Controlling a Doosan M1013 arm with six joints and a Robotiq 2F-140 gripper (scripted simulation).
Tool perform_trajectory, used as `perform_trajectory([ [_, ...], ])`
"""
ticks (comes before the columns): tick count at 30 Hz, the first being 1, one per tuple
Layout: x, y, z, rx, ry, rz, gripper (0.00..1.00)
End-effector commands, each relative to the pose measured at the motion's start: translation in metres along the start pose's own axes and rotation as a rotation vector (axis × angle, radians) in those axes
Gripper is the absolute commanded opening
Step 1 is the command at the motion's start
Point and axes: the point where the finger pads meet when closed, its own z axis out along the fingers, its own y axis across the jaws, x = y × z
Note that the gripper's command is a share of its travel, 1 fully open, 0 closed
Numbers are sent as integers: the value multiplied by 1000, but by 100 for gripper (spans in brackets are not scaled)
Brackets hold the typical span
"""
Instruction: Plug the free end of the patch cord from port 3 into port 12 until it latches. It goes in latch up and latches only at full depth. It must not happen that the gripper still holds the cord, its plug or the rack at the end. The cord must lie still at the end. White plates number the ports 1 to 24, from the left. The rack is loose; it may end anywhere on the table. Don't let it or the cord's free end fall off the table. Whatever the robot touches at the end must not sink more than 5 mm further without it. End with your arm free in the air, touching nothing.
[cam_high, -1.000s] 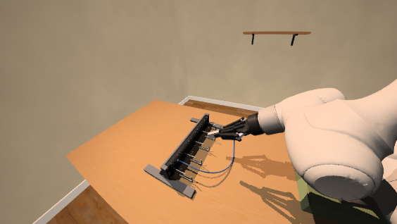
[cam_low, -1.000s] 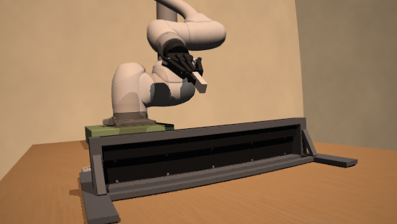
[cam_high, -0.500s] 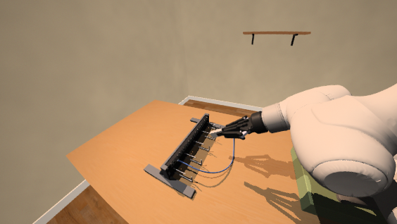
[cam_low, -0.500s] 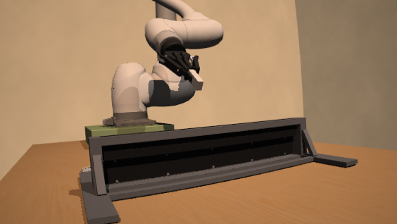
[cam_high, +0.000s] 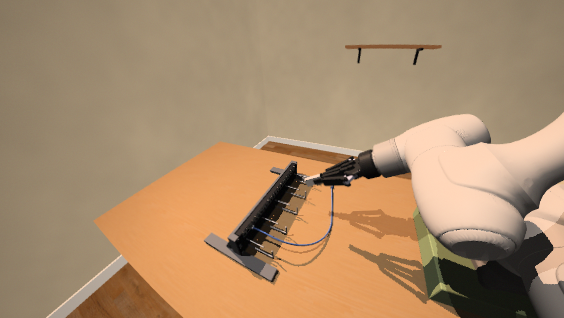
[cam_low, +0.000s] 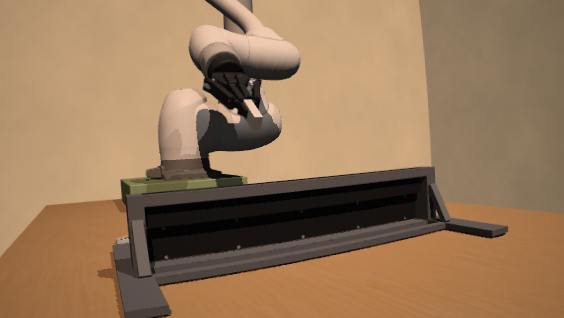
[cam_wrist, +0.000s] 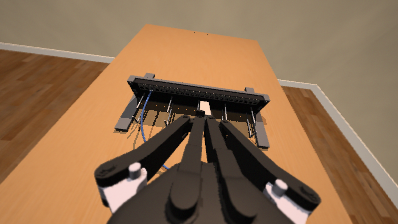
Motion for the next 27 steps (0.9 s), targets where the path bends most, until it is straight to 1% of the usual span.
perform_trajectory([
  [1, -3, 21, -1, 18, -2, 4, 0],
  [6, -3, 38, -1, 18, -2, 4, 0],
  [18, -3, 45, 0, 18, -2, 4, 0],
  [21, -3, 44, 6, 18, -2, 4, 0],
  [23, -3, 44, 14, 18, -2, 4, 0],
  [25, -3, 44, 14, 18, -2, 4, 0],
  [27, -3, 44, 26, 18, -2, 4, 0],
])
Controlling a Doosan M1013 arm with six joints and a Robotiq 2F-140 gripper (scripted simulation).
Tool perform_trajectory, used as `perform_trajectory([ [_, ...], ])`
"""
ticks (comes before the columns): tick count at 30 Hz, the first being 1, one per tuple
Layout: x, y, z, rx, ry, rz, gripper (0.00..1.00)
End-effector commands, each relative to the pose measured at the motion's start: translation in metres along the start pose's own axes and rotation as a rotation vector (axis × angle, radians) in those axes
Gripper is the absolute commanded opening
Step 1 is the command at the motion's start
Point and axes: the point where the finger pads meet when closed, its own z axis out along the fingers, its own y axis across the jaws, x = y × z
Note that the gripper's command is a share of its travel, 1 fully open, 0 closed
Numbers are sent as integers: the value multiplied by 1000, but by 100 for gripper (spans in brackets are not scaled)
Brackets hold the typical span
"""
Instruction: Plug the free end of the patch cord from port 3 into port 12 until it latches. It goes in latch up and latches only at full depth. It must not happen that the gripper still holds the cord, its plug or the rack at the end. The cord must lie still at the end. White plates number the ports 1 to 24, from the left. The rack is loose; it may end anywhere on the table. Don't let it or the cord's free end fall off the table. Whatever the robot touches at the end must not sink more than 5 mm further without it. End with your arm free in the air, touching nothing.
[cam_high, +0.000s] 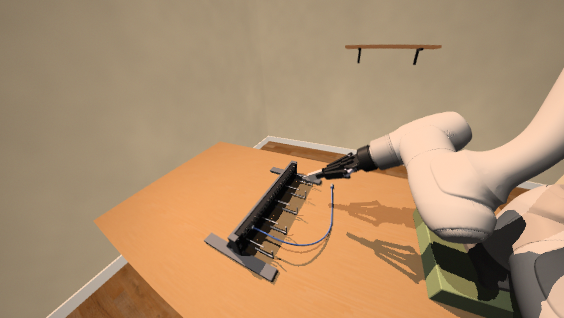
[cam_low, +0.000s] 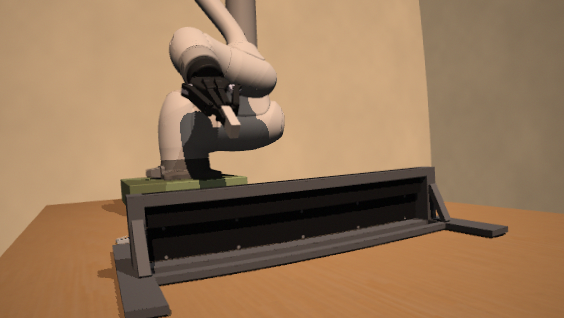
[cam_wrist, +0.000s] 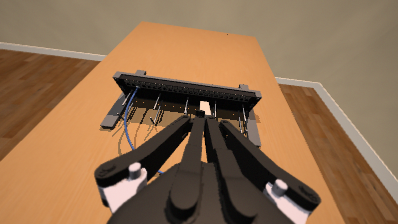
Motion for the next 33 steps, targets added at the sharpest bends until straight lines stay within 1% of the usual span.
perform_trajectory([
  [1, 4, 0, 20, 0, 6, -1, 0],
  [9, 5, 0, 87, 0, 6, -1, 0],
  [13, 5, 0, 113, 0, 6, -1, 0],
  [15, 5, 0, 113, 0, 6, -1, 0],
  [17, 5, 0, 121, 0, 6, -1, 0],
  [20, 5, 0, 127, 0, 6, -1, 0],
  [33, 5, 0, 127, 0, 6, -1, 0],
])
